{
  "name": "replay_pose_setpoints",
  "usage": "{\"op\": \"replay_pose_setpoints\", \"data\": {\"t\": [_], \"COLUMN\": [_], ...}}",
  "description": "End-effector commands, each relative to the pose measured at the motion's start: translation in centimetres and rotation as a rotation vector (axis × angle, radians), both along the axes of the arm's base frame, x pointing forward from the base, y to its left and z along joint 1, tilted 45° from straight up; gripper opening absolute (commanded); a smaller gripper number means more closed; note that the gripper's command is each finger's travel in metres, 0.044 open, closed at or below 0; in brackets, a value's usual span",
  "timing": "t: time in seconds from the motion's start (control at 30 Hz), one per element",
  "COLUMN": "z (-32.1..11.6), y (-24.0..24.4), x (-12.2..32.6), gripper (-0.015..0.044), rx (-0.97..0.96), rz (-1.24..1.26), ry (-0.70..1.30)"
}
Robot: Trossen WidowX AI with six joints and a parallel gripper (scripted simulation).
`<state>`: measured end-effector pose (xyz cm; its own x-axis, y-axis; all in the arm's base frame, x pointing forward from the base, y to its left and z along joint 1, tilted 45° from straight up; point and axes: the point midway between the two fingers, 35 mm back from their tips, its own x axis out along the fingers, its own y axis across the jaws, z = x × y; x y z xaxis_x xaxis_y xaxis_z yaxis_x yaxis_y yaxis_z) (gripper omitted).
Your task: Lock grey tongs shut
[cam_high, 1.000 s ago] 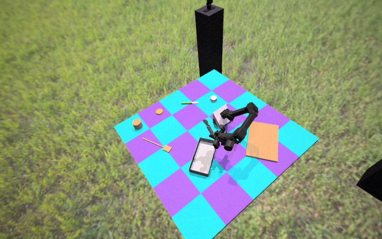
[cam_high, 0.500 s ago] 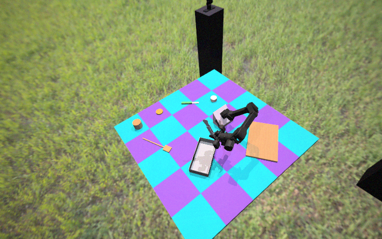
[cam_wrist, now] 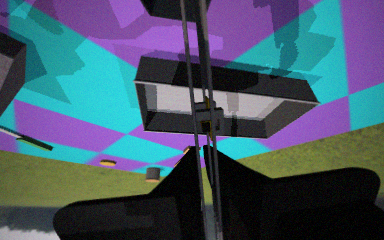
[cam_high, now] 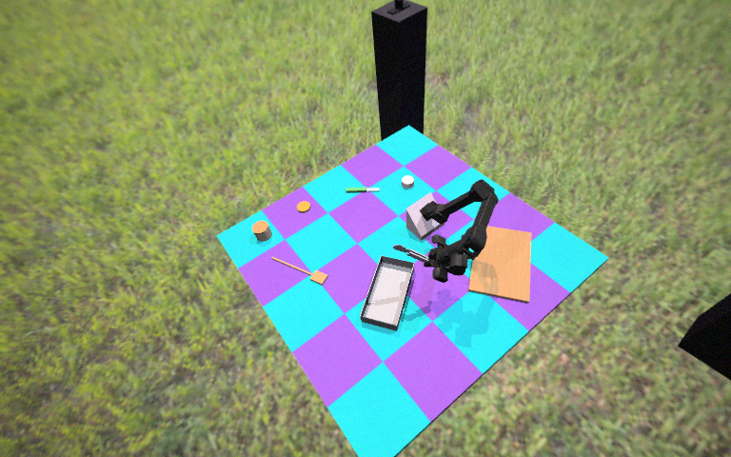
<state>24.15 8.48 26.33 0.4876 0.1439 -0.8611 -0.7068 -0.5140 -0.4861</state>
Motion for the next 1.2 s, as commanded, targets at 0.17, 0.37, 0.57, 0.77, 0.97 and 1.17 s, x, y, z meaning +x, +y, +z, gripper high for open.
{"op": "replay_pose_setpoints", "data": {"t": [0.17,0.37,0.57,0.77,0.97,1.17], "z": [3.3,5.1,5.1,5.0,4.9,4.9], "y": [4.4,6.2,6.3,7.2,8.1,8.8], "x": [-5.3,-8.7,-8.9,-9.8,-11.0,-12.2], "gripper": [-0.0150,-0.0150,-0.0150,-0.0150,-0.0150,-0.0150], "rx": [0.200,0.305,0.301,0.280,0.257,0.236], "rz": [0.341,0.527,0.534,0.570,0.609,0.649], "ry": [-0.029,-0.050,-0.047,-0.031,-0.018,-0.009]}}
